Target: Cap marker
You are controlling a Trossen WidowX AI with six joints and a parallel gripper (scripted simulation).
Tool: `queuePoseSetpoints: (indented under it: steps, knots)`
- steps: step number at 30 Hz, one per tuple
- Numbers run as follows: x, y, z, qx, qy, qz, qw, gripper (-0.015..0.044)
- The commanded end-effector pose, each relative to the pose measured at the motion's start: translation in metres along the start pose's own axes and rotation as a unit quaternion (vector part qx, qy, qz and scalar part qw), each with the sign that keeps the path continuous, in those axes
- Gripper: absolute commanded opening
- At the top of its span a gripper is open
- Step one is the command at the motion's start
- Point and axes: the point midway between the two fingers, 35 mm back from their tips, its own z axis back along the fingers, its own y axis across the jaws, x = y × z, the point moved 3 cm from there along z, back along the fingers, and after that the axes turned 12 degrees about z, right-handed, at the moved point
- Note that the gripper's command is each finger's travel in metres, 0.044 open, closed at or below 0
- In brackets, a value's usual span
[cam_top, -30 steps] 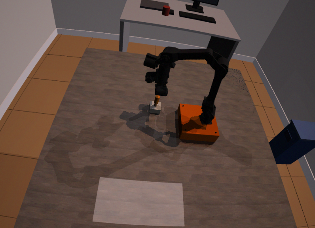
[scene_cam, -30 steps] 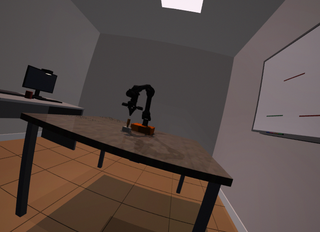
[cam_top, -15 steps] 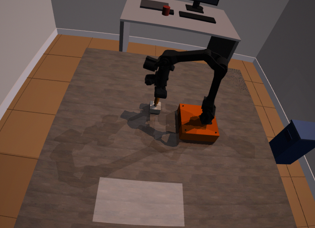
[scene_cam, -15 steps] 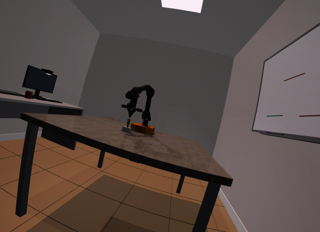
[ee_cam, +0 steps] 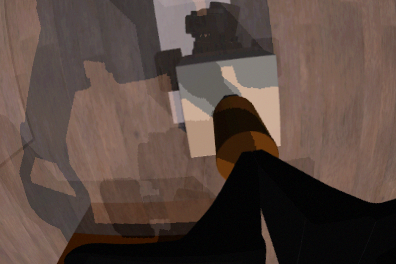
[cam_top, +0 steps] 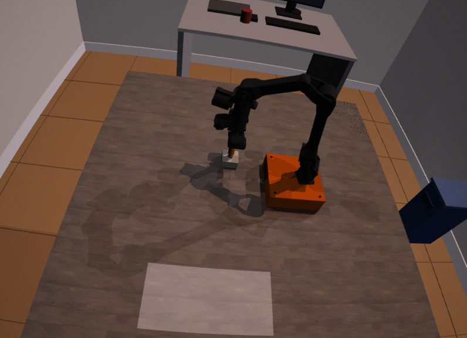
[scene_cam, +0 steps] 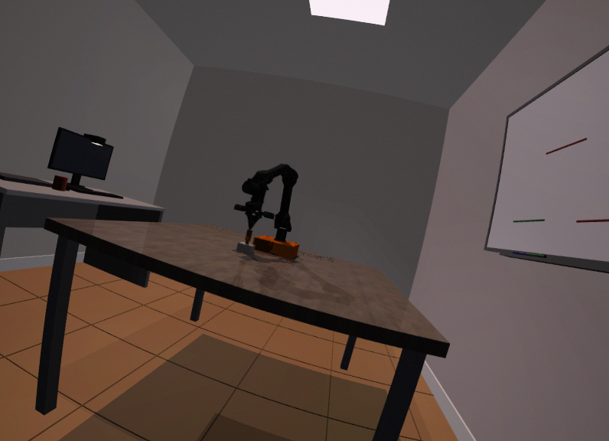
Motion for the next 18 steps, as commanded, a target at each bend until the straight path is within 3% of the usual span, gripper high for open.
queuePoseSetpoints:
  steps: [1, 7, 14, 18]
  knots:
    - [0.000, 0.000, 0.000, 0.000, 0.000, 0.000, 1.000, 0.0000]
    - [0.000, 0.000, 0.002, 0.000, 0.000, 0.000, 1.000, 0.0000]
    - [0.002, -0.001, 0.081, 0.001, 0.001, 0.000, 1.000, 0.0000]
    - [0.001, 0.000, 0.089, 0.001, 0.001, 0.000, 1.000, 0.0000]
